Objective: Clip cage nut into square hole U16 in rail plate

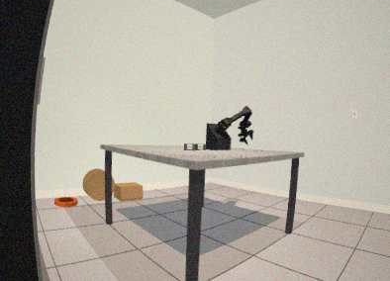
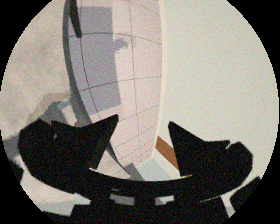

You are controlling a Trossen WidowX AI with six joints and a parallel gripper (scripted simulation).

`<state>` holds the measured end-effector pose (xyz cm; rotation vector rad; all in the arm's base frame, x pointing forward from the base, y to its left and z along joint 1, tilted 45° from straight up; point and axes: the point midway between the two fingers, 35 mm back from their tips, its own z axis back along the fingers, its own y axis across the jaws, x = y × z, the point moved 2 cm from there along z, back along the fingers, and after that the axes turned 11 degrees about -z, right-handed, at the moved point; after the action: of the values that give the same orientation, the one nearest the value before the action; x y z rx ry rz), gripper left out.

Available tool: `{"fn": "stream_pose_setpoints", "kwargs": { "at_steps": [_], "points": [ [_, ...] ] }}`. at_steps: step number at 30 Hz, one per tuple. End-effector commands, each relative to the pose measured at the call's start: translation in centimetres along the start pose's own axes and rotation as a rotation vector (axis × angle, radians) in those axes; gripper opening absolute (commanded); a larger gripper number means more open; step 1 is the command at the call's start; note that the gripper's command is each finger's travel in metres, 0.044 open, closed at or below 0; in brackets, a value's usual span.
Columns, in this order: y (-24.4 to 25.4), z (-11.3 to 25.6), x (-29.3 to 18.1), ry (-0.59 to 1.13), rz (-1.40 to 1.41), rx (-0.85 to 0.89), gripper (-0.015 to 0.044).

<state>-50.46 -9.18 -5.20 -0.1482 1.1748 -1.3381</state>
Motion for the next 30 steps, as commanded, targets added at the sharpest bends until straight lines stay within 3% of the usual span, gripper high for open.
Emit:
{"fn": "stream_pose_setpoints", "kwargs": {
  "at_steps": [1, 10, 20, 30],
  "points": [
    [0.0, 0.1, 0.1, -0.003, 0.0, 0.0, 0.0426],
    [1.6, 5.9, 7.4, -0.212, -0.014, -0.001, 0.044],
    [6.9, 19.4, 17.8, -0.581, 0.004, 0.058, 0.044],
    [17.0, 33.7, 22.3, -0.838, 0.11, 0.244, 0.044]
  ]
}}
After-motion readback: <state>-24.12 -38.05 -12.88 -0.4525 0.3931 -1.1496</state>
